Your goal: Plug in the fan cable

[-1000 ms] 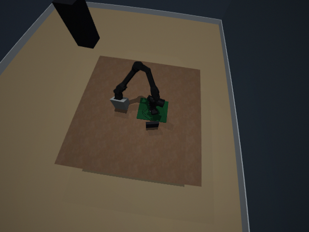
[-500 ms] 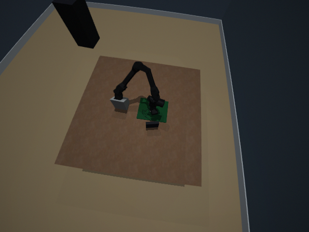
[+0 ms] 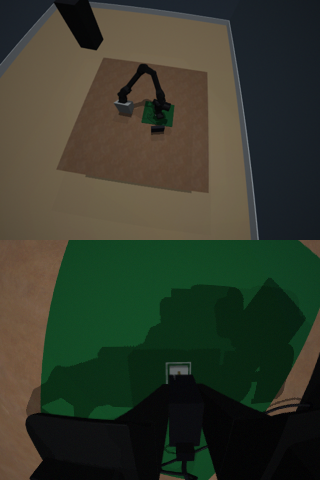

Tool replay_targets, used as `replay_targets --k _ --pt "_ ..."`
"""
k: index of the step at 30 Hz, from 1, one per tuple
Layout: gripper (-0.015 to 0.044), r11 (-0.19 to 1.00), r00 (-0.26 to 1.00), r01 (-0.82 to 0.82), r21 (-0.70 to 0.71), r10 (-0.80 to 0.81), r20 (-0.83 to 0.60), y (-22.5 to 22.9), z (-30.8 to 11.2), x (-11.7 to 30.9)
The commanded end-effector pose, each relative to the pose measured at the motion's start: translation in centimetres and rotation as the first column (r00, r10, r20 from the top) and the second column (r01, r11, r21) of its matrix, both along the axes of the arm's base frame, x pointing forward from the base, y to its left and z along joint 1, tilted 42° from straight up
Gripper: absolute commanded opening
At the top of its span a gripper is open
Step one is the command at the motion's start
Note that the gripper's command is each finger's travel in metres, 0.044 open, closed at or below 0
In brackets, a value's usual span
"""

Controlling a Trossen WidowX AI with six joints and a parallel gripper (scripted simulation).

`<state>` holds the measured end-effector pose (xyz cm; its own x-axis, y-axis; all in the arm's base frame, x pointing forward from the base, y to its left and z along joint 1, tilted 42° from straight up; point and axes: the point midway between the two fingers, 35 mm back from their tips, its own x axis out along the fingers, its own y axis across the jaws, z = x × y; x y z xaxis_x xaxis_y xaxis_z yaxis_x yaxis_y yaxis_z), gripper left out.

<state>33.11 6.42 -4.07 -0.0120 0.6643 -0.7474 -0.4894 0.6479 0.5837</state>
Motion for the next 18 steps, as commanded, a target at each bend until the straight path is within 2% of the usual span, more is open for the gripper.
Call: replay_targets --k 1,18 --pt "0.0 1.0 1.0 0.003 0.003 -0.003 -0.004 0.11 -0.1 -0.05" --pt "0.0 1.0 1.0 0.004 0.003 -0.004 -0.004 0.32 -0.33 -0.13"
